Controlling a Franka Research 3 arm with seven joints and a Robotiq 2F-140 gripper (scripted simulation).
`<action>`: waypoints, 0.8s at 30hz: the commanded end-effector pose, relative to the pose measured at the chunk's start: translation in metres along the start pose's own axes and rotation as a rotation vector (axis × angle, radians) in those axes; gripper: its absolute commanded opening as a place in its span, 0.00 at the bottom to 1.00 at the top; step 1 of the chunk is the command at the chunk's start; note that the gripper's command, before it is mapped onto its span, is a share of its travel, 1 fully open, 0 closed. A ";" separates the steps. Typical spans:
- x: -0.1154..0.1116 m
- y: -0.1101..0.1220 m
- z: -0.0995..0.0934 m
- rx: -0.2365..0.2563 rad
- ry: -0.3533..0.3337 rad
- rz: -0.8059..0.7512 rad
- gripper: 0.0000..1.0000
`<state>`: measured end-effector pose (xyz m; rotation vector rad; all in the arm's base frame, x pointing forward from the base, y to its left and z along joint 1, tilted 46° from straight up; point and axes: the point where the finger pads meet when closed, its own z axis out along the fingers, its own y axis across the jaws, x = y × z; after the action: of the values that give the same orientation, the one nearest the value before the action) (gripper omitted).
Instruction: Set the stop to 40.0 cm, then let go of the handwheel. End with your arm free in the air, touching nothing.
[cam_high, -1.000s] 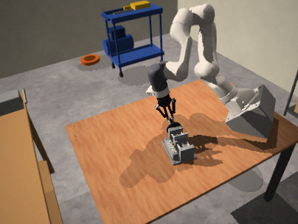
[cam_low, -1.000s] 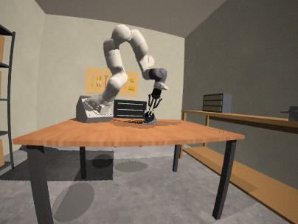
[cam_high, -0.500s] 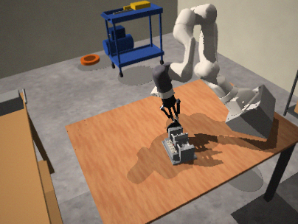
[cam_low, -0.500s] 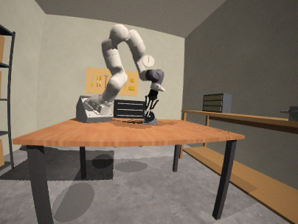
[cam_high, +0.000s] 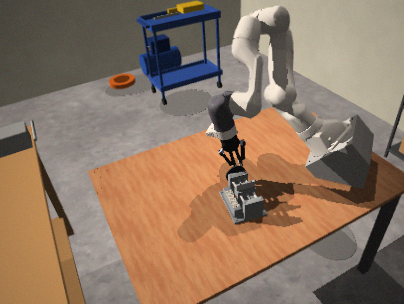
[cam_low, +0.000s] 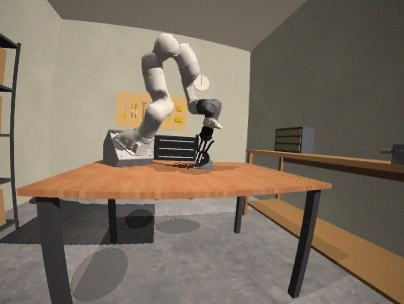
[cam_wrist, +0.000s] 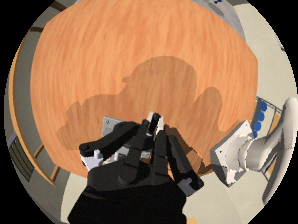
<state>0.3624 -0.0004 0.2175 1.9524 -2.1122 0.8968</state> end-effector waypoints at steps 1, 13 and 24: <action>0.000 -0.002 0.009 -0.002 0.003 0.002 0.04; 0.000 -0.019 0.018 -0.002 0.003 0.002 0.04; 0.000 -0.042 0.014 -0.002 0.003 0.002 0.04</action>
<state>0.4003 -0.0080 0.2162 1.9452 -2.1155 0.8892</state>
